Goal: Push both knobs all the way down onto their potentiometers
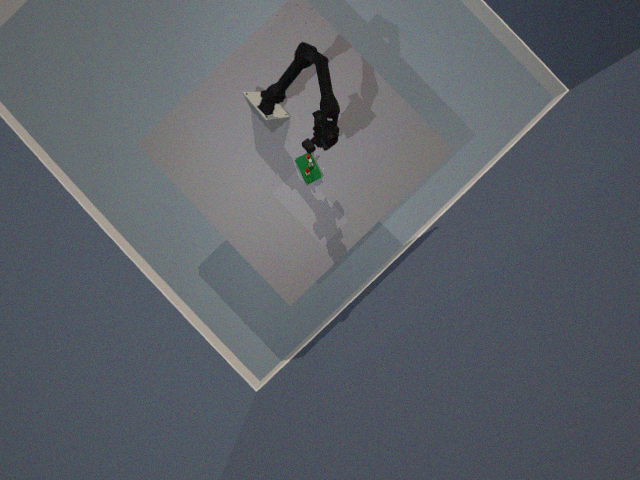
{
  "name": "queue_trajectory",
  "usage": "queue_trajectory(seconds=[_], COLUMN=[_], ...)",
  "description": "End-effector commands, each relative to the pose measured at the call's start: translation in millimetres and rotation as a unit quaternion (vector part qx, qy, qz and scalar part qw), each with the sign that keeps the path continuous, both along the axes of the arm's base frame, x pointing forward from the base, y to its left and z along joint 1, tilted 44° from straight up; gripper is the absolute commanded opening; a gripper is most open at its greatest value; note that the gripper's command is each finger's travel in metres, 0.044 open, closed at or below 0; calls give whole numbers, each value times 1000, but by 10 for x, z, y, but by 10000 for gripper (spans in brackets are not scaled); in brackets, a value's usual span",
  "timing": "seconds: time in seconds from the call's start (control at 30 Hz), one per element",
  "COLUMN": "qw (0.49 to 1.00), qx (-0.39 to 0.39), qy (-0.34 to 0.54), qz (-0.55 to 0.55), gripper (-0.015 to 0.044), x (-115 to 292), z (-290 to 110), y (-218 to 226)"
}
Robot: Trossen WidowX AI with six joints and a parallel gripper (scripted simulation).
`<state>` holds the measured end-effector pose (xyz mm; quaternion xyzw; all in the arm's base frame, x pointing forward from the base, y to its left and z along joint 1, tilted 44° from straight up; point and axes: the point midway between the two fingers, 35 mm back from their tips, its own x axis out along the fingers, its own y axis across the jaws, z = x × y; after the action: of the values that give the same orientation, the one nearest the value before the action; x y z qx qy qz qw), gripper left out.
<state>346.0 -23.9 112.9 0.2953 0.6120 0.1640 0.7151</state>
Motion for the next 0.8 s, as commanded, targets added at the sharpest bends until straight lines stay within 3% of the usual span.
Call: queue_trajectory(seconds=[0.0, 0.2, 0.77], qw=[997, 986, 985], qx=[33, 73, 75], qy=[60, 128, 130], qz=[-36, -78, -80], gripper=[0, 0, 0], x=[31, 15, 35], z=[-255, -577, -730], y=[-236, -511, -381])
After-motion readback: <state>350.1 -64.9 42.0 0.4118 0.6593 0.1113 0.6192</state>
